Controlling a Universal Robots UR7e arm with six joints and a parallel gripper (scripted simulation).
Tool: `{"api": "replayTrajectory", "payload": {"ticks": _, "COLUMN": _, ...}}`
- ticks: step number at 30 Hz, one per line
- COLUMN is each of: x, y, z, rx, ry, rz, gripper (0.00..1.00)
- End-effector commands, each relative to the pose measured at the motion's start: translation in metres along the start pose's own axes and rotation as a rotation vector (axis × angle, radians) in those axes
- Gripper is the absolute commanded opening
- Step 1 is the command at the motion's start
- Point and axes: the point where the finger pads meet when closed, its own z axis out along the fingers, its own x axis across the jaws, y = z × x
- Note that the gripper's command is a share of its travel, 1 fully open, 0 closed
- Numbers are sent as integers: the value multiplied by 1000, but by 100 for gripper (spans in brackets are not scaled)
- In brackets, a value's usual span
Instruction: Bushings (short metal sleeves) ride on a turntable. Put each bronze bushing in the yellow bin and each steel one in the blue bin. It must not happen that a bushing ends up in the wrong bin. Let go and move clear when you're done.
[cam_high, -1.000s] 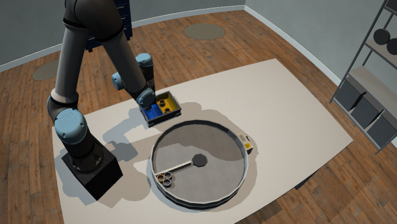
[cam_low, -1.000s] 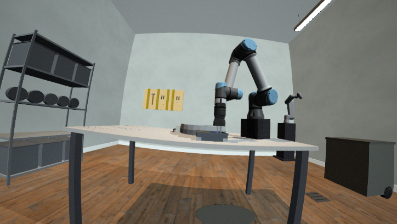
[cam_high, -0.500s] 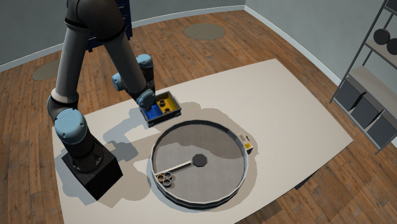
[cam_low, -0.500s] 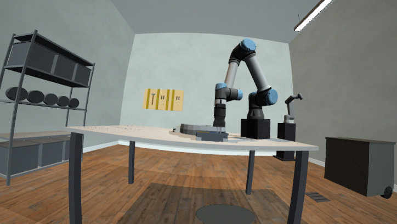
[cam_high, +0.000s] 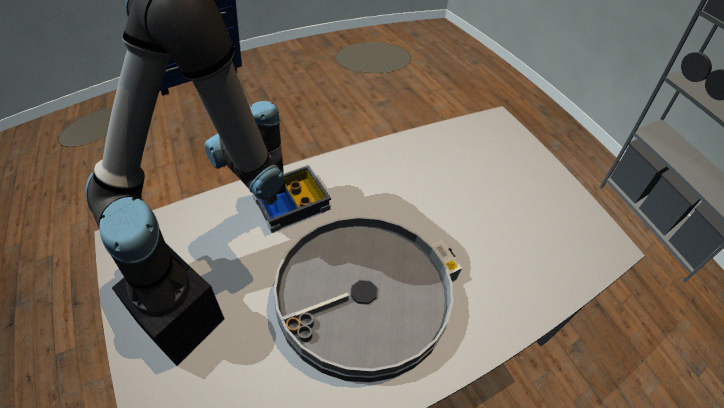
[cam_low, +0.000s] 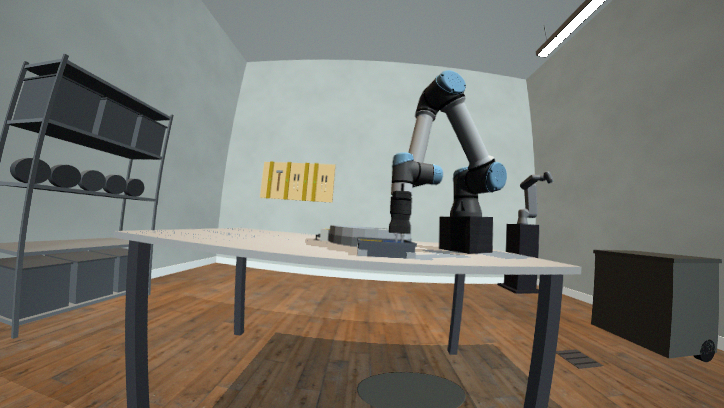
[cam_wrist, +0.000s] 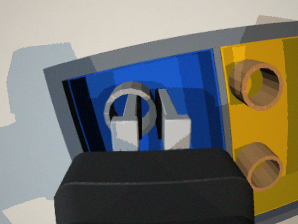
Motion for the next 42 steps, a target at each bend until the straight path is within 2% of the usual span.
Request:
{"api": "replayTrajectory", "payload": {"ticks": 1, "x": 0, "y": 0, "z": 0, "rx": 1, "ry": 1, "rz": 0, "gripper": 0}}
{"api": "replayTrajectory", "payload": {"ticks": 9, "x": 0, "y": 0, "z": 0, "rx": 1, "ry": 1, "rz": 0, "gripper": 0}}
{"api": "replayTrajectory", "payload": {"ticks": 10, "x": 0, "y": 0, "z": 0, "rx": 1, "ry": 1, "rz": 0, "gripper": 42}}
{"api": "replayTrajectory", "payload": {"ticks": 42, "x": 0, "y": 0, "z": 0, "rx": 1, "ry": 1, "rz": 0, "gripper": 42}}
